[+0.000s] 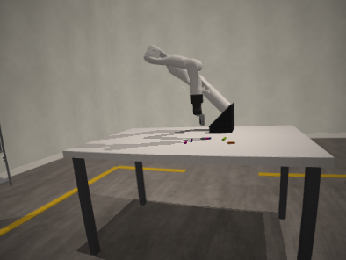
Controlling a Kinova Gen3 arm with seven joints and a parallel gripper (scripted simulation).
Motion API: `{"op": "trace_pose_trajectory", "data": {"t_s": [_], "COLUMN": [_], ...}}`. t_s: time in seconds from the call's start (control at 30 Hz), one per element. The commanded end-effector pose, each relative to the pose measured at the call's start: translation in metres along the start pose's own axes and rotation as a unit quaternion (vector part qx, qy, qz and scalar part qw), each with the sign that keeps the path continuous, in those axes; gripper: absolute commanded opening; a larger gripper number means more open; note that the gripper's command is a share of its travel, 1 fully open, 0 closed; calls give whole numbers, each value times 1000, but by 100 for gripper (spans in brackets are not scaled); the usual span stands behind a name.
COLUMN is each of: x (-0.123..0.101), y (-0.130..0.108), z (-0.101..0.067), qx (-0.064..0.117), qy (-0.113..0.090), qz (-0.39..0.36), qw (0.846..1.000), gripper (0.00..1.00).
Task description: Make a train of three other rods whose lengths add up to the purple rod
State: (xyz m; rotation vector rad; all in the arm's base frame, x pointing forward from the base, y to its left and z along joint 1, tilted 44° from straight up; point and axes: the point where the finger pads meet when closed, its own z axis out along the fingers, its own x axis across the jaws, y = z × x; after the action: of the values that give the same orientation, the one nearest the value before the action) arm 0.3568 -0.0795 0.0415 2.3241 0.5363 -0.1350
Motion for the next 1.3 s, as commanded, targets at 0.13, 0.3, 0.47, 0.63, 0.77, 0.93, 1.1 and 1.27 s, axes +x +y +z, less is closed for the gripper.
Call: {"op": "trace_pose_trajectory", "data": {"t_s": [0.13, 0.3, 0.47, 0.63, 0.77, 0.93, 1.1, 1.27], "x": [1, 1, 1, 0, 0, 0, 0, 0], "y": [0, 0, 0, 0, 0, 0, 0, 0], "z": [-1, -4, -18, -32, -55, -79, -88, -92], "qx": [0, 0, 0, 0, 0, 0, 0, 0], "qy": [1, 1, 1, 1, 1, 1, 1, 1], "qz": [0, 0, 0, 0, 0, 0, 0, 0], "qw": [1000, 1000, 1000, 1000, 1000, 1000, 1000, 1000], "gripper": [100, 100, 100, 100, 100, 100, 100, 100]}}
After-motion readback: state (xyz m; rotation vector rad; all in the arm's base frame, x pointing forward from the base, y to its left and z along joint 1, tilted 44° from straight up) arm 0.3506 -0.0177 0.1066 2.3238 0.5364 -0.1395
